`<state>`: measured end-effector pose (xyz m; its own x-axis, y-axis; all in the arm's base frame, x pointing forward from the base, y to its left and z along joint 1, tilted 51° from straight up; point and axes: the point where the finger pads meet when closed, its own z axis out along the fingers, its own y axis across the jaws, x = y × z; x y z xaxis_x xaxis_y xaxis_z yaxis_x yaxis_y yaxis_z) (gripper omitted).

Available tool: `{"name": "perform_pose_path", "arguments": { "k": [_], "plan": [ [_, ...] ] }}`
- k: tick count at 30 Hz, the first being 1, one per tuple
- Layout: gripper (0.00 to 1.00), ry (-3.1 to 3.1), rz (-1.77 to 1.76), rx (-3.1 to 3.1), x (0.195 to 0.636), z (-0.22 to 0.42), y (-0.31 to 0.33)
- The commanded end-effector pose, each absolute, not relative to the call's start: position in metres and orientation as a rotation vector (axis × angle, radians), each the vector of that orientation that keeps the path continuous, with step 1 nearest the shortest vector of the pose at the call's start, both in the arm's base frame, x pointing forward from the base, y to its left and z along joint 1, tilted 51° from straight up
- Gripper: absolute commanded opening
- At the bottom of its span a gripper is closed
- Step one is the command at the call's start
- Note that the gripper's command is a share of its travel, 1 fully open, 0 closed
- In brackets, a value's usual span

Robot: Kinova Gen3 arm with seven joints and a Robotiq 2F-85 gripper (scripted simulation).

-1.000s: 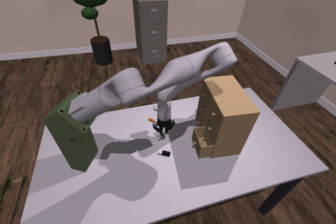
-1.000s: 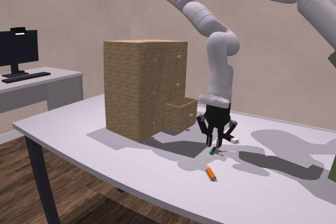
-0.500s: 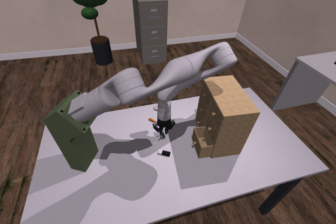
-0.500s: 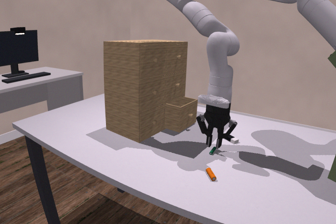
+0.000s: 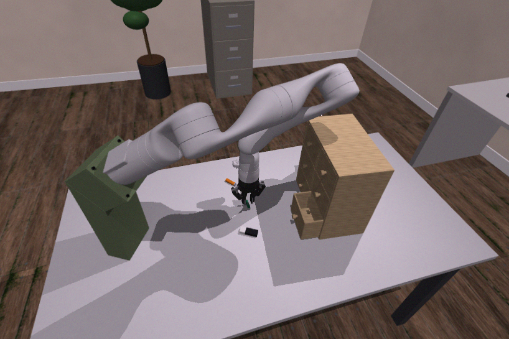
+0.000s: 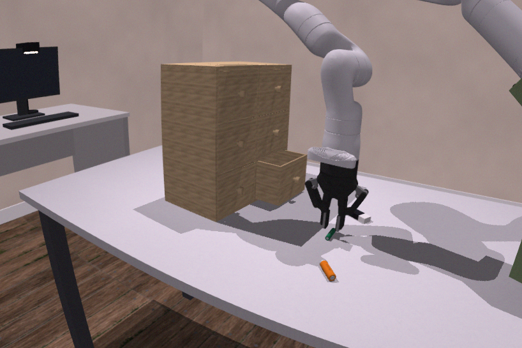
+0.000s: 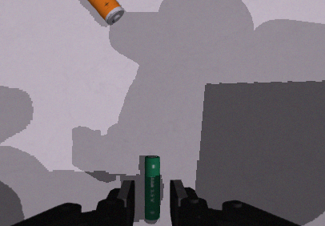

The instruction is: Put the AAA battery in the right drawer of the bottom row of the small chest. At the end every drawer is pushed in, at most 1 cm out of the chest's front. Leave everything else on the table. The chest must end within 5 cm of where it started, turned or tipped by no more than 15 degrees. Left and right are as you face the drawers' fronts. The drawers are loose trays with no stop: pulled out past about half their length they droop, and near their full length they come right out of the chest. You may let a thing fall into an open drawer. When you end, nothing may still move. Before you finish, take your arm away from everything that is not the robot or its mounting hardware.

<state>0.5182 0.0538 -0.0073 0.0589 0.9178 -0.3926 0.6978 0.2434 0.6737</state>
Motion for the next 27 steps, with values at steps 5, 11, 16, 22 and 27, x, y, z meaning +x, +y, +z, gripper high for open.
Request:
{"name": "perform_pose_path", "arguments": {
  "k": [5, 11, 16, 22, 27],
  "plan": [
    [0.24, 1.694, 0.338, 1.510, 0.518, -0.007, 0.054],
    [0.24, 1.694, 0.338, 1.510, 0.521, -0.009, 0.053],
    [0.24, 1.694, 0.338, 1.510, 0.524, -0.012, 0.052],
    [0.24, 1.694, 0.338, 1.510, 0.530, -0.017, 0.049],
    [0.24, 1.694, 0.338, 1.510, 0.530, -0.018, 0.049]
  ]
}}
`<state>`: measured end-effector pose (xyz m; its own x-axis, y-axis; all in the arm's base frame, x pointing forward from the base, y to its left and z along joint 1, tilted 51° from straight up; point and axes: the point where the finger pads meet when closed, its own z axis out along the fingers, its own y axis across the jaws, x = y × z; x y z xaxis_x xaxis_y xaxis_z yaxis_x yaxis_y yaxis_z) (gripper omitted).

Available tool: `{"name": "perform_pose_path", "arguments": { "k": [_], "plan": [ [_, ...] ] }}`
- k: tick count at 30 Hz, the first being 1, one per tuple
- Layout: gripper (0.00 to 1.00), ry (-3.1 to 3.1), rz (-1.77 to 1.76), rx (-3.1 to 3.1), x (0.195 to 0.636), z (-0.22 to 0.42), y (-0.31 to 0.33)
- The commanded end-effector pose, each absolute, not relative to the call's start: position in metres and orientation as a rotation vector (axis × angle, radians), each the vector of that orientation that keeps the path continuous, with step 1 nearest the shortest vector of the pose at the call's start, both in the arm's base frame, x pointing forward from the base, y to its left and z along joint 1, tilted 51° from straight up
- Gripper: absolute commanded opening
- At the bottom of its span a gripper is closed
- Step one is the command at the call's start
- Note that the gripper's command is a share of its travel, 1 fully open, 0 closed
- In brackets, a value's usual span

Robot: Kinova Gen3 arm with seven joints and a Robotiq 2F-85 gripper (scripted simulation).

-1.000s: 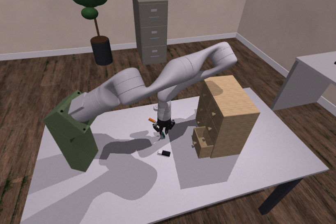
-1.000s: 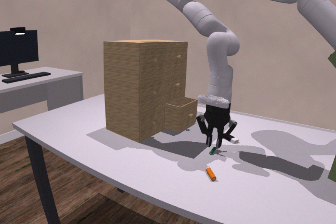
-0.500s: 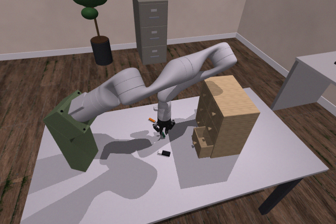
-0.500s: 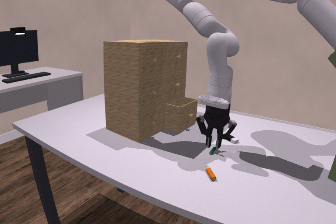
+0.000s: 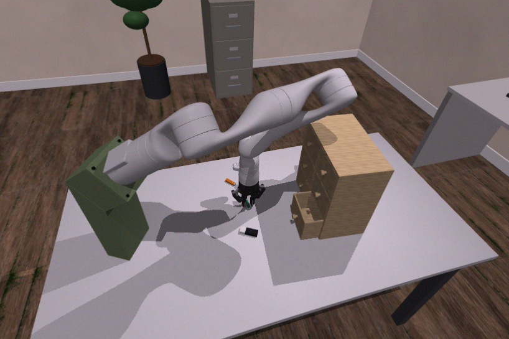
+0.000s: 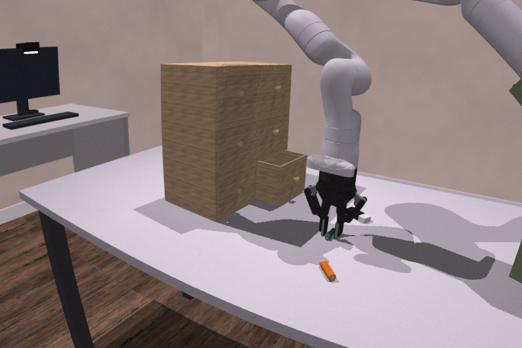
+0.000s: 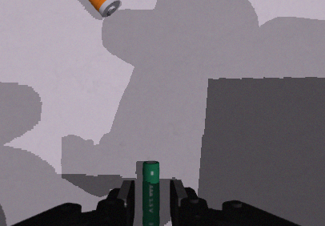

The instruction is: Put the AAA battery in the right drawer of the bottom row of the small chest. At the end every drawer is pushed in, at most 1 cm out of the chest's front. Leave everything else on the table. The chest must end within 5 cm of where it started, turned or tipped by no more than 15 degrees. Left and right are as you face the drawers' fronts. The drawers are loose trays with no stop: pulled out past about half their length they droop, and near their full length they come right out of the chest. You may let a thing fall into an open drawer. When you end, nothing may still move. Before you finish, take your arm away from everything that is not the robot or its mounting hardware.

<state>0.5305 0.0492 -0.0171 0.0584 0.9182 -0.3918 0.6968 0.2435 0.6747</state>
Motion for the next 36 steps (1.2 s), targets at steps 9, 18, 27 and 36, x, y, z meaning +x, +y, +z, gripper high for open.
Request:
{"name": "perform_pose_path", "arguments": {
  "k": [9, 18, 27, 36],
  "plan": [
    [0.24, 1.694, 0.338, 1.510, 0.5302, -0.0176, 0.0491],
    [0.24, 1.694, 0.338, 1.510, 0.5302, -0.0176, 0.0491],
    [0.05, 1.694, 0.338, 1.510, 0.5302, -0.0176, 0.0491],
    [0.05, 1.694, 0.338, 1.510, 0.5302, -0.0176, 0.0491]
  ]
}}
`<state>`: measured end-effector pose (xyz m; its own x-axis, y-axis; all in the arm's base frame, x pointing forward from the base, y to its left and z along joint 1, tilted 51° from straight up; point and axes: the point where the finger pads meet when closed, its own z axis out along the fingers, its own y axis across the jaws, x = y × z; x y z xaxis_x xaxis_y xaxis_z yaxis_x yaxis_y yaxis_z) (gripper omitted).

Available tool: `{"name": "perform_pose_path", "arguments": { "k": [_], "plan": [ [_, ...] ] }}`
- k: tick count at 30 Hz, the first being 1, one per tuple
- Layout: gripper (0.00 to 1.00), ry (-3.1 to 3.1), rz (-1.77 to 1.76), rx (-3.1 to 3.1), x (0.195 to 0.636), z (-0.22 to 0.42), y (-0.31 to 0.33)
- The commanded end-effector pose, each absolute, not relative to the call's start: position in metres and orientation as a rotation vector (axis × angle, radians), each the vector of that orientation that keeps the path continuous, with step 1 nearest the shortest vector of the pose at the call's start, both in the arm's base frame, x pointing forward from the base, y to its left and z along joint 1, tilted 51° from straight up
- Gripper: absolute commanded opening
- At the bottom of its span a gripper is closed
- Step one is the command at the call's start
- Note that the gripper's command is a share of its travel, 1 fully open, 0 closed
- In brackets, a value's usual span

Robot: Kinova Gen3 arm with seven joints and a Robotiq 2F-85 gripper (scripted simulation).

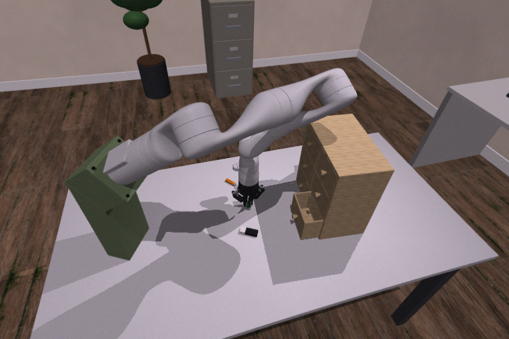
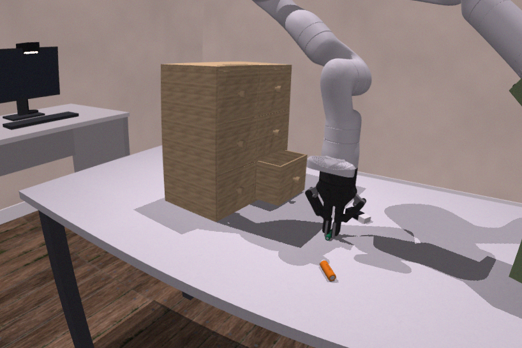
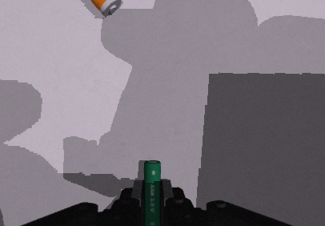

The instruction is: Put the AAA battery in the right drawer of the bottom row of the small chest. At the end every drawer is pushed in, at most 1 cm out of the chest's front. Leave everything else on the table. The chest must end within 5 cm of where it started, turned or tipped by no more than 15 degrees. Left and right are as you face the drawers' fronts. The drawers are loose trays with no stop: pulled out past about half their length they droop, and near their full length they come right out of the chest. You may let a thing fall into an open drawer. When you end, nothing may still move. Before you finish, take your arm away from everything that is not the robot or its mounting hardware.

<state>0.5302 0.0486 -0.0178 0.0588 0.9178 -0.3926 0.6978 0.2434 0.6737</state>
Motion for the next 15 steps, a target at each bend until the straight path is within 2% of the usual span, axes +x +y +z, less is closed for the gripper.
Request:
{"name": "perform_pose_path", "arguments": {
  "k": [1, 8, 15],
  "plan": [
    [0.05, 1.694, 0.338, 1.510, 0.530, -0.018, 0.049],
    [0.05, 1.694, 0.338, 1.510, 0.527, -0.015, 0.051],
    [0.05, 1.694, 0.338, 1.510, 0.494, 0.015, 0.065]
  ]
}}
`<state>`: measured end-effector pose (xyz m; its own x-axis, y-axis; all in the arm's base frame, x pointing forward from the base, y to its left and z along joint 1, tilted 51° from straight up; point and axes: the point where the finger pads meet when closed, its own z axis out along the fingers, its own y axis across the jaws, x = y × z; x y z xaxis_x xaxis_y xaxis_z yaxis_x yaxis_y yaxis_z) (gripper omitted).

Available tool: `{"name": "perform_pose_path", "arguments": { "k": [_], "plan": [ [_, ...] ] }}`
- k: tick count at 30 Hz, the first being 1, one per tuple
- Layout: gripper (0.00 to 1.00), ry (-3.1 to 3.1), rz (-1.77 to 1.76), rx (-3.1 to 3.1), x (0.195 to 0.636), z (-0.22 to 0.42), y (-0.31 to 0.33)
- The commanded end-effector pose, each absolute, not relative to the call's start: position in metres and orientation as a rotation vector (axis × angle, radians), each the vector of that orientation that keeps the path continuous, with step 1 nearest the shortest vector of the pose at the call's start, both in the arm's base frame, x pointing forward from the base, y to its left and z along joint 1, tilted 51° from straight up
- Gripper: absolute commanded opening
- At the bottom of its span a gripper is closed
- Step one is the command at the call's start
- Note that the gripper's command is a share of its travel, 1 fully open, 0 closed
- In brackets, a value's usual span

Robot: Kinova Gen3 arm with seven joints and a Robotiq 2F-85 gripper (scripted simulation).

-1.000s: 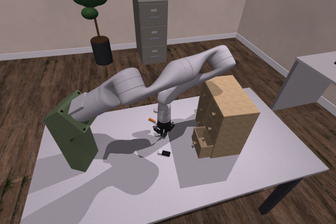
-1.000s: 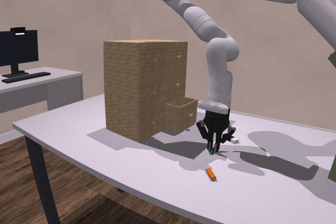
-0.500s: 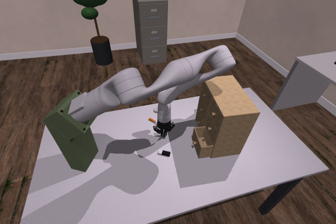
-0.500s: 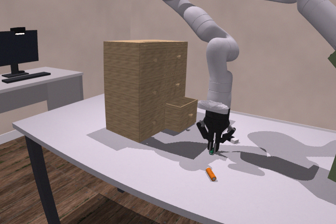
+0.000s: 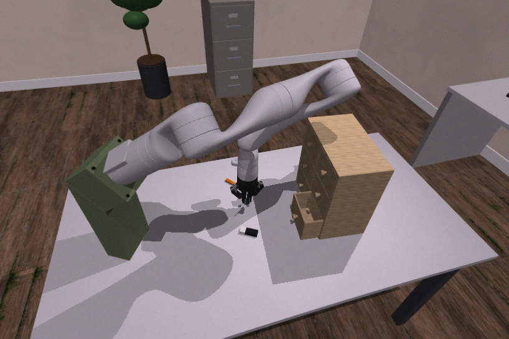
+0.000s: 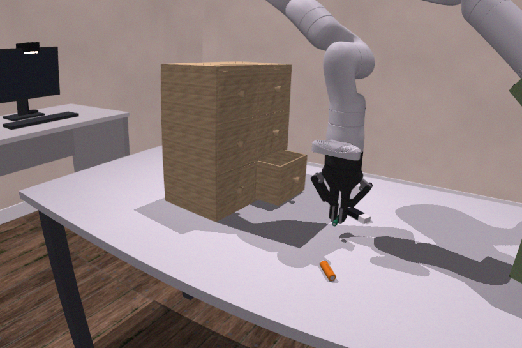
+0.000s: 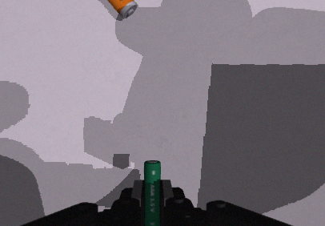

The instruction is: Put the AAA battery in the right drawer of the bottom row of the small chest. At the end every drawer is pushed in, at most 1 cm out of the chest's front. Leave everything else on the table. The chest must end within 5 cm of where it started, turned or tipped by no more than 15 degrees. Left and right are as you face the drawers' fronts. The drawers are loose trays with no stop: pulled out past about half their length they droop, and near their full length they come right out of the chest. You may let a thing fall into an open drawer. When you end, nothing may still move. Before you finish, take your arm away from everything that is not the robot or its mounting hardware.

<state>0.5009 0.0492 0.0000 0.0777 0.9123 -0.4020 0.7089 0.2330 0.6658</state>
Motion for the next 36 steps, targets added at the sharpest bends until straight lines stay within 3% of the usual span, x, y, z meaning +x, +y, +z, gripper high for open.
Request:
{"name": "perform_pose_path", "arguments": {
  "k": [1, 11, 36],
  "plan": [
    [0.05, 1.694, 0.338, 1.510, 0.488, 0.020, 0.068],
    [0.05, 1.694, 0.338, 1.510, 0.460, 0.044, 0.080],
    [0.05, 1.733, 0.302, 1.455, 0.462, 0.044, 0.085]
  ]
}}
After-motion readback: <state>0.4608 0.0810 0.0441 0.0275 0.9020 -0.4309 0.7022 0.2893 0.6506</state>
